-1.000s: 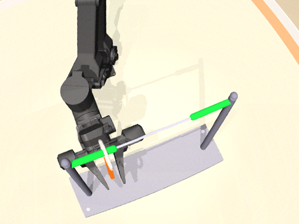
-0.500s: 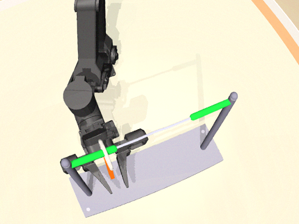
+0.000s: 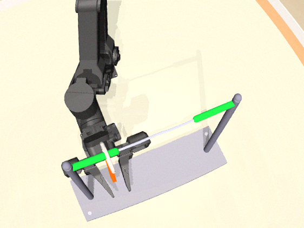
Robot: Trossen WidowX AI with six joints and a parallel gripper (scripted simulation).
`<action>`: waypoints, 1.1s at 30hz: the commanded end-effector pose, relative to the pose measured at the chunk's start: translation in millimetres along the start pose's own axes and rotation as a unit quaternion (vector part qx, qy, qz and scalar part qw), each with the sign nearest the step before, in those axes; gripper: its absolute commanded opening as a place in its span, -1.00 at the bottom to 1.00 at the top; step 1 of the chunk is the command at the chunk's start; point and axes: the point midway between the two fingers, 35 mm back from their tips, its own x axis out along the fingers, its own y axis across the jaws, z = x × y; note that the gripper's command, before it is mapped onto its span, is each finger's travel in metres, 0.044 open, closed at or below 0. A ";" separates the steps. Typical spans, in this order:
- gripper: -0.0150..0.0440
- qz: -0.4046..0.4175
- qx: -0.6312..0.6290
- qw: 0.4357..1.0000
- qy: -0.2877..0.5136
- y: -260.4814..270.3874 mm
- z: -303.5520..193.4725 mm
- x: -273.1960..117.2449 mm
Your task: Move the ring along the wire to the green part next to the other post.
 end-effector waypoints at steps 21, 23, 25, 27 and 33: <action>-0.84 0.000 0.000 1.000 0.000 -0.1 -0.1 0.1; -1.00 0.000 0.000 1.000 0.000 -0.1 -0.1 0.1; -1.00 0.000 0.000 1.000 0.000 -0.1 -0.1 0.1; -1.00 0.000 0.000 1.000 0.000 -0.1 -0.1 0.1; -1.00 0.000 0.000 1.000 0.000 0.0 0.8 0.0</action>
